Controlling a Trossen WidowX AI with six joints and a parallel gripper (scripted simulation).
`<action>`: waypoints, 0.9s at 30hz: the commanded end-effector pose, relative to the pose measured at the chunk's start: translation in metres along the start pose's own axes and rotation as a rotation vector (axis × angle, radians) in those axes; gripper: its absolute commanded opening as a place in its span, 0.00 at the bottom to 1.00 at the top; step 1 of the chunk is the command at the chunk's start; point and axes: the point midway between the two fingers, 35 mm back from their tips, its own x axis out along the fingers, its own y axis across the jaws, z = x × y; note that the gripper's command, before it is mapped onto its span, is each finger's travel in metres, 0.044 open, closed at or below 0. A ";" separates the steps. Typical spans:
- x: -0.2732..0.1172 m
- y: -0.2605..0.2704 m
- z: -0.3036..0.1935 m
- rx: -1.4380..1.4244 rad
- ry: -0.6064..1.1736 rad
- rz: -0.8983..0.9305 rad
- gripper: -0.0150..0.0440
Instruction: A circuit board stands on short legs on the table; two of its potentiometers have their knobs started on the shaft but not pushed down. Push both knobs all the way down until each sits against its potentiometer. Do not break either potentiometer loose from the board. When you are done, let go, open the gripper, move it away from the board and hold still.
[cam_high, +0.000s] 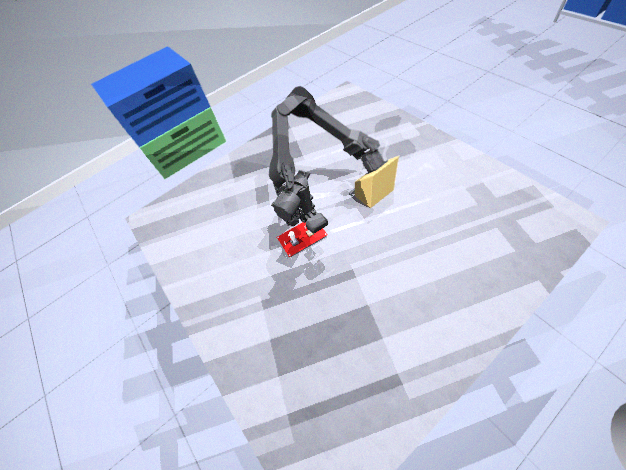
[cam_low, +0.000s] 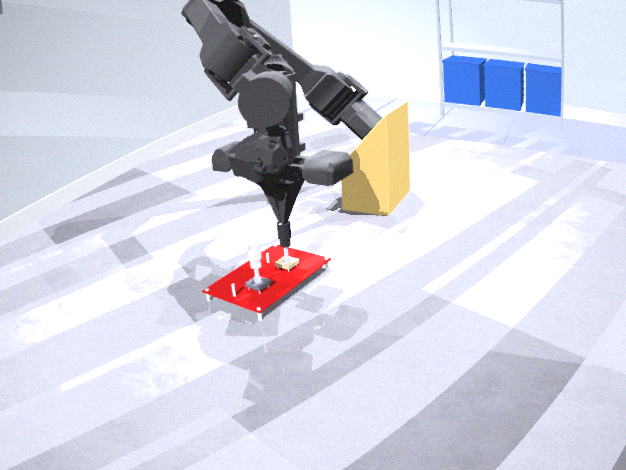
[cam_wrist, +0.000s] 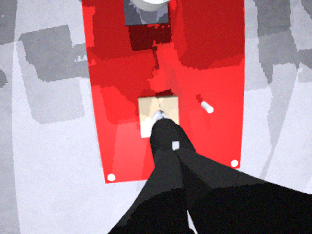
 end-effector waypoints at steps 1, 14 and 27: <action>0.006 -0.001 0.000 0.005 0.005 0.000 0.25; 0.011 -0.001 0.000 0.005 0.005 -0.001 0.25; 0.015 -0.001 0.000 0.005 0.005 -0.001 0.25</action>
